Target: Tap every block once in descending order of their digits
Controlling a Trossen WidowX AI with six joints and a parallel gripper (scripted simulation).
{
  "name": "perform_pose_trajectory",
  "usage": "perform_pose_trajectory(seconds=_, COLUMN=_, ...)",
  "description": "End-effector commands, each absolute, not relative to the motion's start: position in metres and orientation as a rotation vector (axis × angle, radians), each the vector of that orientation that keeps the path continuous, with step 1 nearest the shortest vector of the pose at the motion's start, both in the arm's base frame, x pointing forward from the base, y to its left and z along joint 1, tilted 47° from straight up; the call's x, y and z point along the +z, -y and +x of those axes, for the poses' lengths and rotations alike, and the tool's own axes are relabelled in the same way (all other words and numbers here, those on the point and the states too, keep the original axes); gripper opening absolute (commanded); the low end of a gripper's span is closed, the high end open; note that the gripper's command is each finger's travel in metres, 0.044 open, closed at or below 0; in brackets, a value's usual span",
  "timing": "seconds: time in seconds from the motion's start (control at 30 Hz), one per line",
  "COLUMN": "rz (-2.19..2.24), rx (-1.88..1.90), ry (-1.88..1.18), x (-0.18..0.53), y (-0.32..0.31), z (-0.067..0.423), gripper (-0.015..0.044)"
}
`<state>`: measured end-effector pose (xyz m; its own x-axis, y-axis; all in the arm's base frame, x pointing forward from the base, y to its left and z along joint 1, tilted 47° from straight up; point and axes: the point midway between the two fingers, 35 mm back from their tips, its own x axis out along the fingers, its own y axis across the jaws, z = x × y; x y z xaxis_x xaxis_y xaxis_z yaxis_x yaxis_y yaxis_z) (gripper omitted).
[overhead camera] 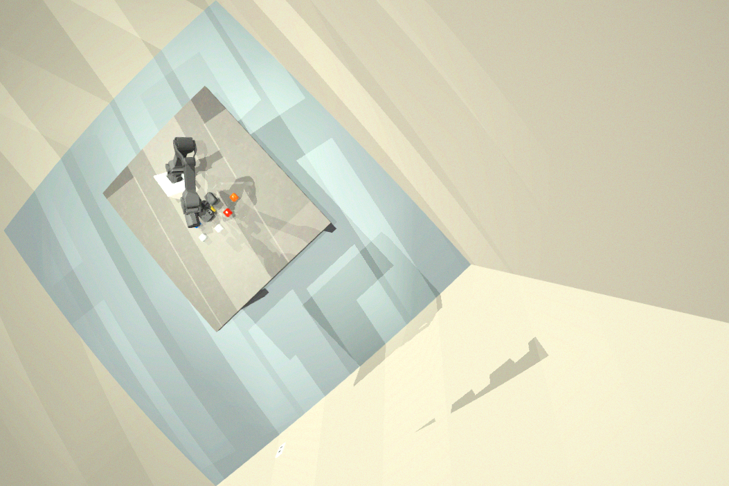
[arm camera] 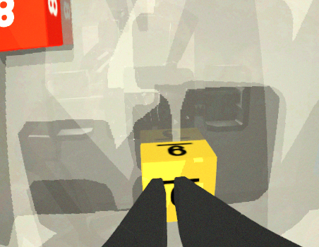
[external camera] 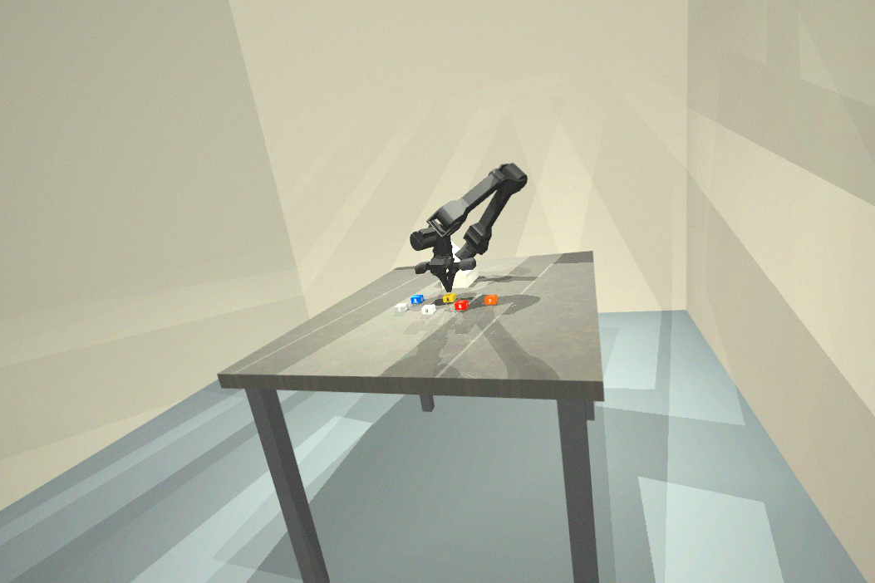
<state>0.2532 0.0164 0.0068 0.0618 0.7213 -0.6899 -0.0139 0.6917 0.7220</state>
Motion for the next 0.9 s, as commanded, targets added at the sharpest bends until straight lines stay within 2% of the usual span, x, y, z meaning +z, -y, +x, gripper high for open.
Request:
perform_pose_trajectory(seconds=0.0, rz=0.639, rx=0.619, ry=-1.418, x=0.002, y=-0.022, z=0.252, gripper=0.002)
perform_pose_trajectory(seconds=0.4, rz=0.64, rx=0.62, ry=-1.418, x=-0.004, y=-0.03, z=0.252, gripper=0.002)
perform_pose_trajectory(seconds=0.67, rz=0.638, rx=0.619, ry=-1.418, x=0.018, y=-0.006, z=0.251, gripper=0.002)
perform_pose_trajectory(seconds=0.87, rz=0.637, rx=0.617, ry=-1.42, x=0.069, y=0.049, z=0.247, gripper=0.002)
